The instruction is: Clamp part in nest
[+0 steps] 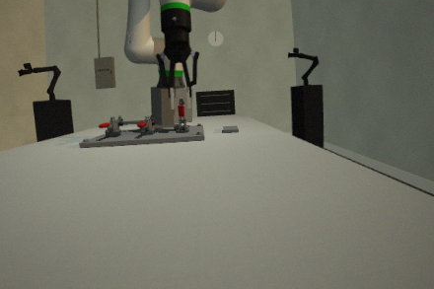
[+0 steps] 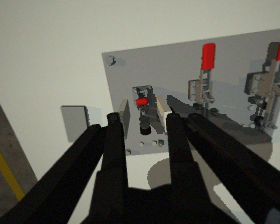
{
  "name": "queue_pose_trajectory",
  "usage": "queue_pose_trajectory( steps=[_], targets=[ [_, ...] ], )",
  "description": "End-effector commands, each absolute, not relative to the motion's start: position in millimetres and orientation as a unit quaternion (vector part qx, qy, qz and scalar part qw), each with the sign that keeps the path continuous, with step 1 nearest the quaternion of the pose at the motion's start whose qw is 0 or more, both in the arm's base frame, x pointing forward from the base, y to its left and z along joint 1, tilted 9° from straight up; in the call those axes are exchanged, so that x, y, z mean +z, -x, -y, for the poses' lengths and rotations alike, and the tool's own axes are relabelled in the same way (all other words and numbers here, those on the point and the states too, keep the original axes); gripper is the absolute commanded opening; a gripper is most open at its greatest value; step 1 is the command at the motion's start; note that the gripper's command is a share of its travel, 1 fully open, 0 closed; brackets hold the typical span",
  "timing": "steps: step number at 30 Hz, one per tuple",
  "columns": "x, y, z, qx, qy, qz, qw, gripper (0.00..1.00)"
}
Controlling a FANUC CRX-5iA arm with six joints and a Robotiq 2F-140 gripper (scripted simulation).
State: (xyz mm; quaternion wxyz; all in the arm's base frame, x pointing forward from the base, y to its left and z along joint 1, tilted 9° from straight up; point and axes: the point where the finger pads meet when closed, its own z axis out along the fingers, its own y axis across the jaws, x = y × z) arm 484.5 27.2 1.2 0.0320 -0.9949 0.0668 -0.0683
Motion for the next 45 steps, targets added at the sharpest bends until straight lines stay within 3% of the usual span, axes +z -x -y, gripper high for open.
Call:
queue_pose_trajectory(
  steps=[1, 27, 28, 45],
  targets=[
    [20, -482, -26, -0.068, 0.995, -0.067, 0.032, 0.28],
    [37, -479, -25, -0.068, 0.995, -0.067, 0.032, 0.28],
    [37, -479, -25, -0.068, 0.995, -0.067, 0.032, 0.58],
    [84, -473, -23, -0.068, 0.995, -0.067, 0.032, 0.58]
  ],
)
